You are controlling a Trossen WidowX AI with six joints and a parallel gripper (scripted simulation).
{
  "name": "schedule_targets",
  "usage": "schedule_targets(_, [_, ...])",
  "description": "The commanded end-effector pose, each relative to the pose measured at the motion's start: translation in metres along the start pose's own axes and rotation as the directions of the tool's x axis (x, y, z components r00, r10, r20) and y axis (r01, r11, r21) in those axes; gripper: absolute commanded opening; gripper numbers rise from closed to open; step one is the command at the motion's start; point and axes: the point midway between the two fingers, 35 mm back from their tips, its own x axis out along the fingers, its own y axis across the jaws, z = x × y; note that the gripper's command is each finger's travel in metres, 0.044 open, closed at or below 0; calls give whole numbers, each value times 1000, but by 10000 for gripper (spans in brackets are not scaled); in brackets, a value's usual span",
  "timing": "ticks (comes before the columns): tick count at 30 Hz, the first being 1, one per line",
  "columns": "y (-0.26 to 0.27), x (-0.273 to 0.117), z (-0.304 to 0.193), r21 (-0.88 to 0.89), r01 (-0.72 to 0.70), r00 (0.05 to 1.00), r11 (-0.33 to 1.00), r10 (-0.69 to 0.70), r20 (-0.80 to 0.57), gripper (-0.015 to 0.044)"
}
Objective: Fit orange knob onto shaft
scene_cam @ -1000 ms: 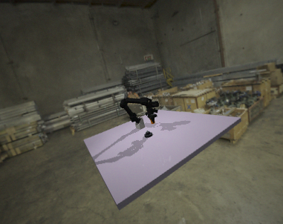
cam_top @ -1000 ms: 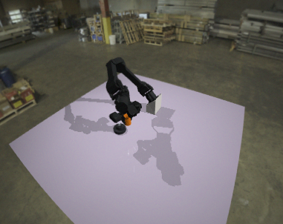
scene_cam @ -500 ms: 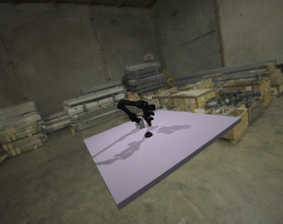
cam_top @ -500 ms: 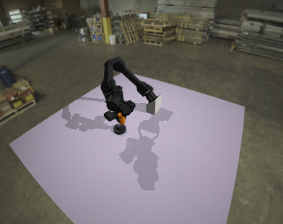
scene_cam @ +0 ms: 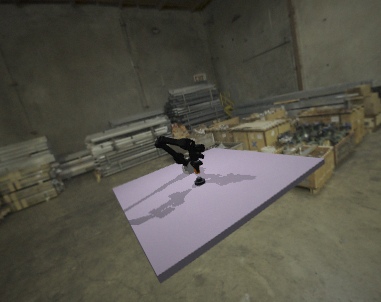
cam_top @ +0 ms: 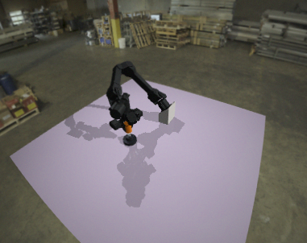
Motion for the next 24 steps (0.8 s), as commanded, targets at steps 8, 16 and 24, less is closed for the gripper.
schedule_targets(8, [0, 25, -2, -2, 4, 1000, 1000, -4, -3, 0])
schedule_targets(16, [-1, 21, -2, 1, 4, 1000, 1000, -4, -3, 0])
schedule_targets(24, [-1, 25, -2, 1, 4, 1000, 1000, -4, -3, 0])
